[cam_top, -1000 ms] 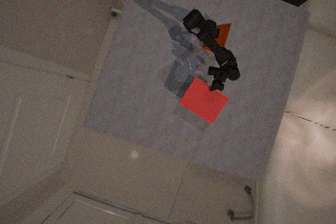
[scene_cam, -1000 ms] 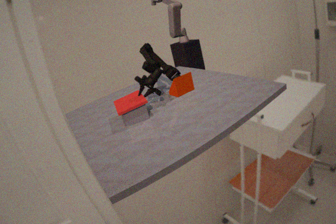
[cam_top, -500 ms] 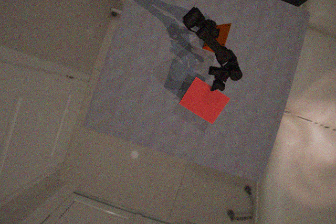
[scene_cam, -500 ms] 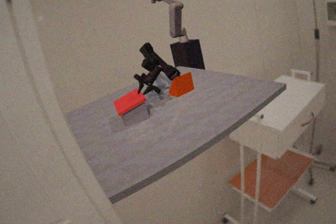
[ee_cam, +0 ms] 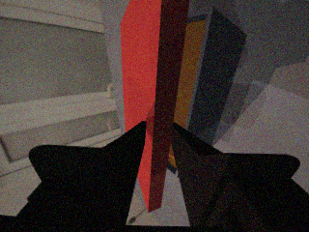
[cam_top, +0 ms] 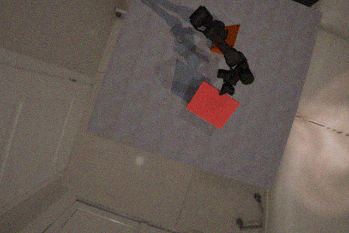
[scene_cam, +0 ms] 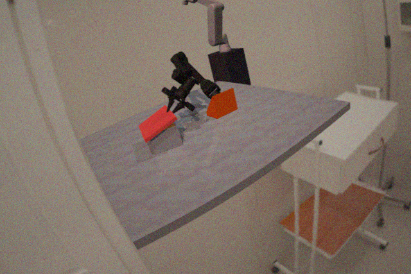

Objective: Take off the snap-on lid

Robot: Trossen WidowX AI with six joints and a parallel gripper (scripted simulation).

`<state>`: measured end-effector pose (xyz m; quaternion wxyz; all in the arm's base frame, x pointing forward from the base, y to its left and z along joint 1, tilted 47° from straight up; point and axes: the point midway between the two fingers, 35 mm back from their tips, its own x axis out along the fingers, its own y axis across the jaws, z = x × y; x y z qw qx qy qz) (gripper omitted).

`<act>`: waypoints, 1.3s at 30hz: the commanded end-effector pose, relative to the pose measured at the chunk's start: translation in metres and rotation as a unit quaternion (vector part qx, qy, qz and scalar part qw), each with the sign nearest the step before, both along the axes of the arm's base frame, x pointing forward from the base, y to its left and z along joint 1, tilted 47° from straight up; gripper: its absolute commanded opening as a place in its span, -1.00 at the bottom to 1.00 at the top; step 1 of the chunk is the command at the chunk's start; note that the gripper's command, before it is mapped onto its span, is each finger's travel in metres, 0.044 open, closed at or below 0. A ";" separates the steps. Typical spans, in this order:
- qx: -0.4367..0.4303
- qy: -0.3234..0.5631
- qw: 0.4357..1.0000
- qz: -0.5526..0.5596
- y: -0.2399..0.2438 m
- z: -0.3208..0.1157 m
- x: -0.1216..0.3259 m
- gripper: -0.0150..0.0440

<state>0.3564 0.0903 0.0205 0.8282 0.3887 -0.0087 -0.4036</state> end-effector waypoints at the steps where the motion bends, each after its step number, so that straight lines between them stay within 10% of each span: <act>1: 0.000 -0.003 1.000 -0.001 0.004 0.006 0.003 -0.49; 39: 0.001 -0.003 1.000 -0.001 0.030 0.048 0.039 -0.49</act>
